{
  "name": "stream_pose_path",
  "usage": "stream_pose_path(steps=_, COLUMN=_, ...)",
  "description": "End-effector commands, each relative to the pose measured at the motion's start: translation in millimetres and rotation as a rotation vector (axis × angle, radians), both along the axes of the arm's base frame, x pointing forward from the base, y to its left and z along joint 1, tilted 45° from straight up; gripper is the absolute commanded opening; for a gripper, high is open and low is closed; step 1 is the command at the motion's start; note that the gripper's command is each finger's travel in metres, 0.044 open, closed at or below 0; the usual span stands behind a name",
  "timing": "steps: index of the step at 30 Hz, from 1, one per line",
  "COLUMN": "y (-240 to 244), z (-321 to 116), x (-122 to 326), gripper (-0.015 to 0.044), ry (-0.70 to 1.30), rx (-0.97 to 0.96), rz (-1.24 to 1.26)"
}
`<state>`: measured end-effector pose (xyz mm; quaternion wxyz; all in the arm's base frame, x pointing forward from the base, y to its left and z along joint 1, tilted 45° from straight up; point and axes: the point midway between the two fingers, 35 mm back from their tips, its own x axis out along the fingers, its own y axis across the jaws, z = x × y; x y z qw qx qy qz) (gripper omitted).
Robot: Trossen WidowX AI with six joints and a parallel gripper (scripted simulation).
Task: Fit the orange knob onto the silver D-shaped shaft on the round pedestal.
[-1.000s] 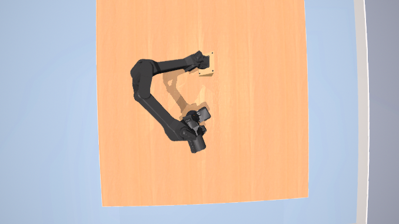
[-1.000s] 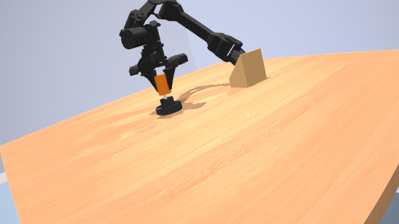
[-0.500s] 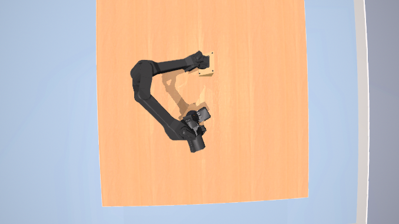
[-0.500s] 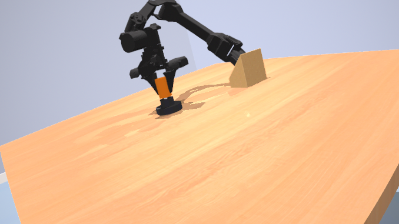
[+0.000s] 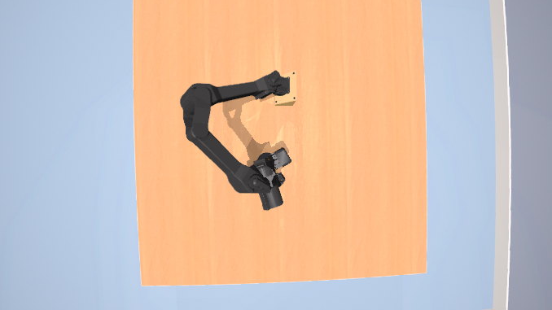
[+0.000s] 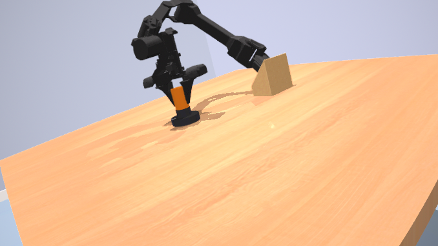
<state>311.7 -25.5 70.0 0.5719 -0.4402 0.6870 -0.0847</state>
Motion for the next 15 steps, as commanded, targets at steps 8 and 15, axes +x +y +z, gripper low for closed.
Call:
stream_pose_path(steps=8, y=0.9, z=0.6, x=0.1, gripper=0.0289, ry=-0.001, rx=0.0, rz=0.001)
stream_pose_path(steps=15, y=0.9, z=0.6, x=0.1, gripper=0.044, ry=-0.001, rx=0.0, rz=0.001)
